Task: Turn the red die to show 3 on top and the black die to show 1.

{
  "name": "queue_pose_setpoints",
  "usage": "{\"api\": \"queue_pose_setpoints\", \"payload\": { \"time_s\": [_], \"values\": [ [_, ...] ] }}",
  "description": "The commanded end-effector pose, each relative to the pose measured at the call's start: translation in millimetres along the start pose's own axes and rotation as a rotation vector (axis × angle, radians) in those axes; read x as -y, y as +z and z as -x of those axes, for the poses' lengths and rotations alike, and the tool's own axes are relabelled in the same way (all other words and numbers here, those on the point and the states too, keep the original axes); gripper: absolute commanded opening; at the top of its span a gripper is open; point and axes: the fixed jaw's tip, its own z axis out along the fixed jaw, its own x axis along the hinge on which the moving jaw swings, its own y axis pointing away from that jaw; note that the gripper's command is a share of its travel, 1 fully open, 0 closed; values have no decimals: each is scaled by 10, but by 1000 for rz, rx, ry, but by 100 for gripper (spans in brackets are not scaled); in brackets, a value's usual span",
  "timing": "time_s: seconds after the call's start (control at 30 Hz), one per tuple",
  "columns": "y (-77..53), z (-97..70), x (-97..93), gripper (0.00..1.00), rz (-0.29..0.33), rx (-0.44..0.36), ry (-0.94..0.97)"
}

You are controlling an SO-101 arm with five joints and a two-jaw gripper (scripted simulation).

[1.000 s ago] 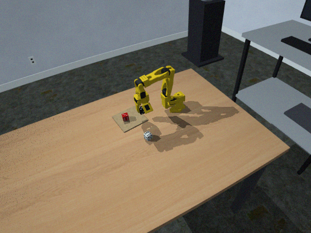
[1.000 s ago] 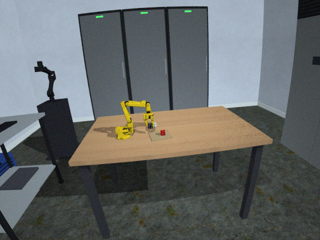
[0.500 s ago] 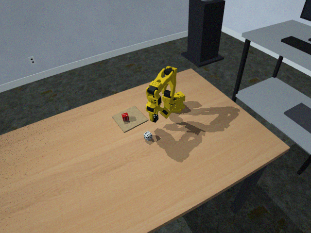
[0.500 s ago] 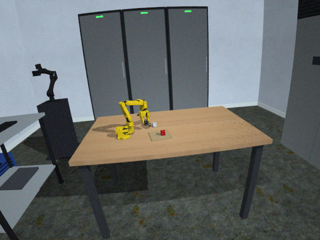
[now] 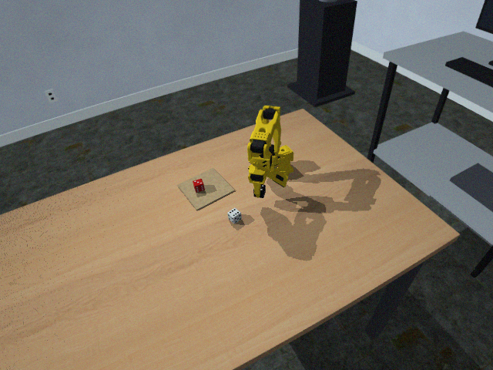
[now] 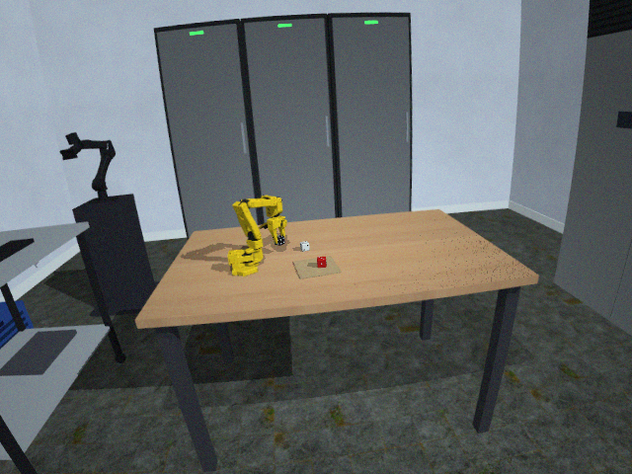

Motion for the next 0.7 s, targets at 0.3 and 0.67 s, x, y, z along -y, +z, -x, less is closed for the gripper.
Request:
{"api": "queue_pose_setpoints", "payload": {
  "time_s": [0.3, 0.67],
  "values": [
    [-39, 86, 31, 0, -43, 1, -49],
    [-55, 113, 31, 0, -59, 2, -47]
  ]
}}
